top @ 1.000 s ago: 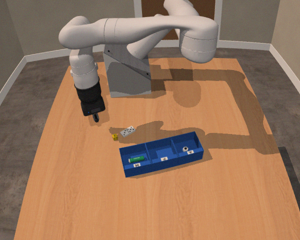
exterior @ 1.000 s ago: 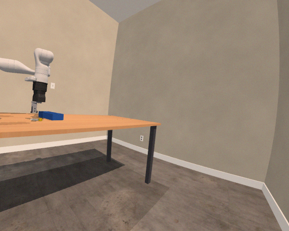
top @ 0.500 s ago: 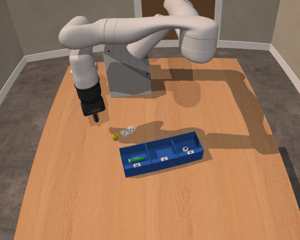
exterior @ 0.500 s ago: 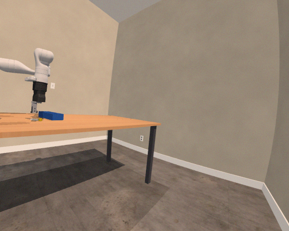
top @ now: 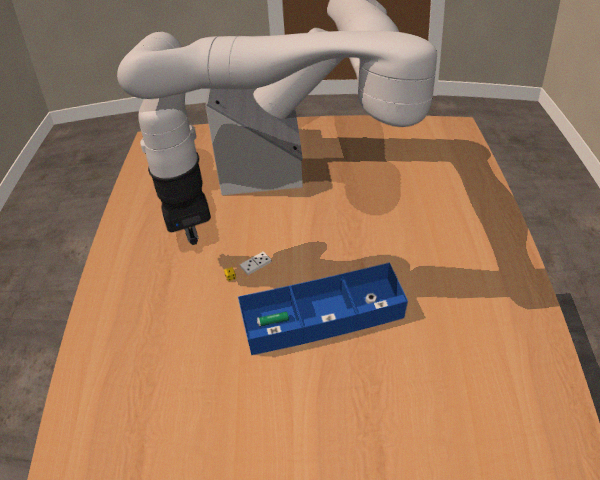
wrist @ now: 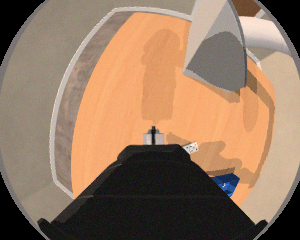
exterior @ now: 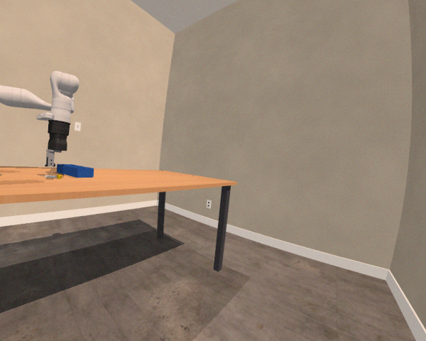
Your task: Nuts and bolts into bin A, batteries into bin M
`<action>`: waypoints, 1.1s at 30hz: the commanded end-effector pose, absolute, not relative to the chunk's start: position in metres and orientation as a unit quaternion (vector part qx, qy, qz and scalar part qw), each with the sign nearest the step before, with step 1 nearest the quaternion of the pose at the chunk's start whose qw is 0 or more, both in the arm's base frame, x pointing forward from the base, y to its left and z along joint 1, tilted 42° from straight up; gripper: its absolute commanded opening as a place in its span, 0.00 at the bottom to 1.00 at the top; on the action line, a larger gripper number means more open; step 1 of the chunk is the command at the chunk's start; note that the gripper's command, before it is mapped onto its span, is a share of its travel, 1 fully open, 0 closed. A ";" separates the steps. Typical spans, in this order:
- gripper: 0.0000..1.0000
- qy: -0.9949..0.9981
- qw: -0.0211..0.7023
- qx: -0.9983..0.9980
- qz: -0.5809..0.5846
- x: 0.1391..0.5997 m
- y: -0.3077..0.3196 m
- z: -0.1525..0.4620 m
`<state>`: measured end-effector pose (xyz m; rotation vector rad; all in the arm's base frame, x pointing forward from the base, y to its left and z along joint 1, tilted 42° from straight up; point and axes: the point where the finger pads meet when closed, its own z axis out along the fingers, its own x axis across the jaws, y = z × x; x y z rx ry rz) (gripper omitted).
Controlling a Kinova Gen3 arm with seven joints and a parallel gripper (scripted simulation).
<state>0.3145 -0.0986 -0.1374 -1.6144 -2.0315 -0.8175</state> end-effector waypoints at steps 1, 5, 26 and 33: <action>0.00 -0.730 0.207 -0.581 -0.294 0.315 -0.101 -0.136; 0.00 -0.730 0.207 -0.581 -0.294 0.315 -0.101 -0.136; 0.00 -0.728 0.210 -0.583 -0.294 0.320 -0.098 -0.118; 0.00 -0.728 0.210 -0.583 -0.293 0.337 -0.071 -0.092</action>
